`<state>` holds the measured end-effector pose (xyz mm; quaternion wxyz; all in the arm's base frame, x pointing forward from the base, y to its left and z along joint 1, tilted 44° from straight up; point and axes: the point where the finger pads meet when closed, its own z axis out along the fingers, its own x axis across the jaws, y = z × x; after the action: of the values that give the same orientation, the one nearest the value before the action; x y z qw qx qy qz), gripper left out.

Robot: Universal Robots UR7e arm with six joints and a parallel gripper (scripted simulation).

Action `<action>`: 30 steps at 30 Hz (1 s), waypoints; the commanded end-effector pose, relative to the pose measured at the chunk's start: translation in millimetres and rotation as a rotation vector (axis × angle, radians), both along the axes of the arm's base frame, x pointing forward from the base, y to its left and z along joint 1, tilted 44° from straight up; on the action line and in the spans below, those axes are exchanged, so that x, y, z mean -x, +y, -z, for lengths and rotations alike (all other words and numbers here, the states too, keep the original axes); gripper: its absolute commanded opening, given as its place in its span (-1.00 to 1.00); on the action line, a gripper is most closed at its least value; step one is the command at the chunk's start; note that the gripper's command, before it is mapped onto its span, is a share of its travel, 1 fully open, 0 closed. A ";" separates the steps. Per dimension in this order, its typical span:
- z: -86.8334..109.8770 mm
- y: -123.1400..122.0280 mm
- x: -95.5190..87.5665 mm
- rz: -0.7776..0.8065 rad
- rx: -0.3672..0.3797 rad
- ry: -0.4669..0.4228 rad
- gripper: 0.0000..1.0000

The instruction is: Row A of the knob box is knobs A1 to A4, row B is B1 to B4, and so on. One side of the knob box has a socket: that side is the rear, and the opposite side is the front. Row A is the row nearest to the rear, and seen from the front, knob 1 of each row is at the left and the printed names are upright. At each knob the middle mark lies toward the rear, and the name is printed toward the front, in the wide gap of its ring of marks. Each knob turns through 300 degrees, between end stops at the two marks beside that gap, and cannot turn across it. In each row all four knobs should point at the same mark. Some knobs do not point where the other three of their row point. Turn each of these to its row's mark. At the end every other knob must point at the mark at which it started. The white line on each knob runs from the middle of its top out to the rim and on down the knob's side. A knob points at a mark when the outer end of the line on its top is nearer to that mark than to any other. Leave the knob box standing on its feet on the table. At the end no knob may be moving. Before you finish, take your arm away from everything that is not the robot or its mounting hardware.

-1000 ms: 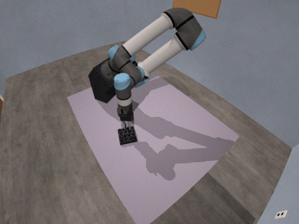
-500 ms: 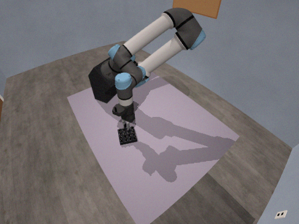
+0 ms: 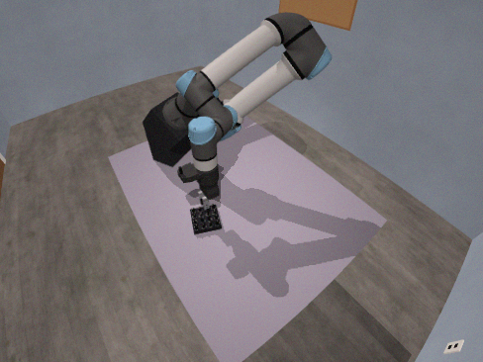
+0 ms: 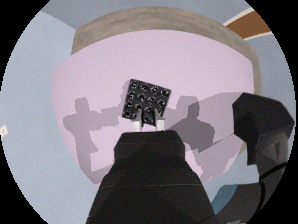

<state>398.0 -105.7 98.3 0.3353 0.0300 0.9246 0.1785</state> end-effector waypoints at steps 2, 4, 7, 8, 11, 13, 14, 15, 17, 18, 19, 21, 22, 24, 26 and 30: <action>-1.9 1.1 1.9 0.134 -0.104 0.062 -0.07; -2.6 1.8 2.7 0.174 -0.140 0.079 -0.07; -2.9 2.1 3.0 0.193 -0.156 0.087 -0.07; -3.2 2.4 3.3 0.211 -0.172 0.095 -0.07; -4.1 3.4 4.0 0.256 -0.211 0.114 -0.07; -4.5 3.9 4.4 0.280 -0.233 0.124 -0.07; -4.7 4.1 4.6 0.290 -0.242 0.128 -0.07; -4.9 4.3 4.7 0.299 -0.249 0.132 -0.07; -5.2 4.7 5.0 0.313 -0.262 0.138 -0.07; -5.3 4.8 5.1 0.319 -0.267 0.141 -0.07; -5.4 4.9 5.1 0.324 -0.271 0.143 -0.07; -5.6 5.1 5.2 0.330 -0.277 0.145 -0.07; -5.6 5.1 5.3 0.332 -0.279 0.146 -0.07; -5.6 5.1 5.3 0.332 -0.279 0.146 -0.07; -5.6 5.2 5.3 0.334 -0.280 0.147 -0.07; -5.7 5.2 5.3 0.335 -0.281 0.147 -0.07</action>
<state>392.6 -100.3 103.7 0.2842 0.2419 0.8949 0.2448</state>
